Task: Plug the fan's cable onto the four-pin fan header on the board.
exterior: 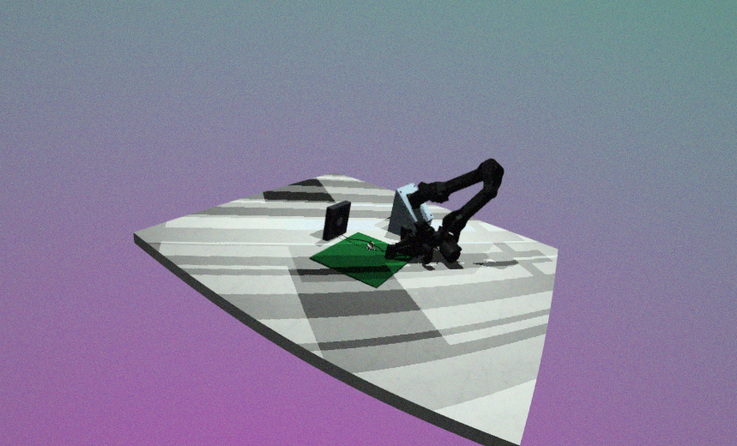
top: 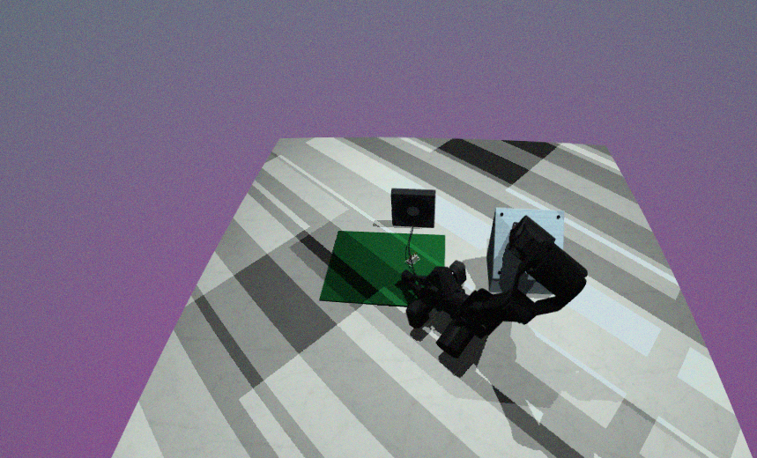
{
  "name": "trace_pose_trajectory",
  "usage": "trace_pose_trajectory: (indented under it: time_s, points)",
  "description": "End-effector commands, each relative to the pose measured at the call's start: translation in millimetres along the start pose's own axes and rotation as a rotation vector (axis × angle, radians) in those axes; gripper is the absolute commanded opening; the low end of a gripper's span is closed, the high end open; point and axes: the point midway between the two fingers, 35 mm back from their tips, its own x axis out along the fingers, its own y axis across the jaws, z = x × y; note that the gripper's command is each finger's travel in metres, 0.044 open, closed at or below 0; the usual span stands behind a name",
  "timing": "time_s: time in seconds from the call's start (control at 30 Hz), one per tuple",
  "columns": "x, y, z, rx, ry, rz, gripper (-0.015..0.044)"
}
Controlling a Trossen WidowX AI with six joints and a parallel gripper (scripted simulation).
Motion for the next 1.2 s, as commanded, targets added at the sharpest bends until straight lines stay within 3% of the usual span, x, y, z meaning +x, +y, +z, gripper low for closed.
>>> trace_pose_trajectory:
  time_s: [0.0, 0.03, 0.23, 1.17]
  points:
    - [0.0, -0.2, 0.1, -0.003, 0.000, 0.000, 0.0000]
    - [0.0, -0.2, 0.1, -0.003, 0.000, 0.000, 0.0000]
    - [0.0, 0.0, 0.0, 0.000, 0.000, 0.000, 0.0140]
    - [-6.0, 0.4, 0.0, 0.001, 0.004, -0.003, 0.0140]
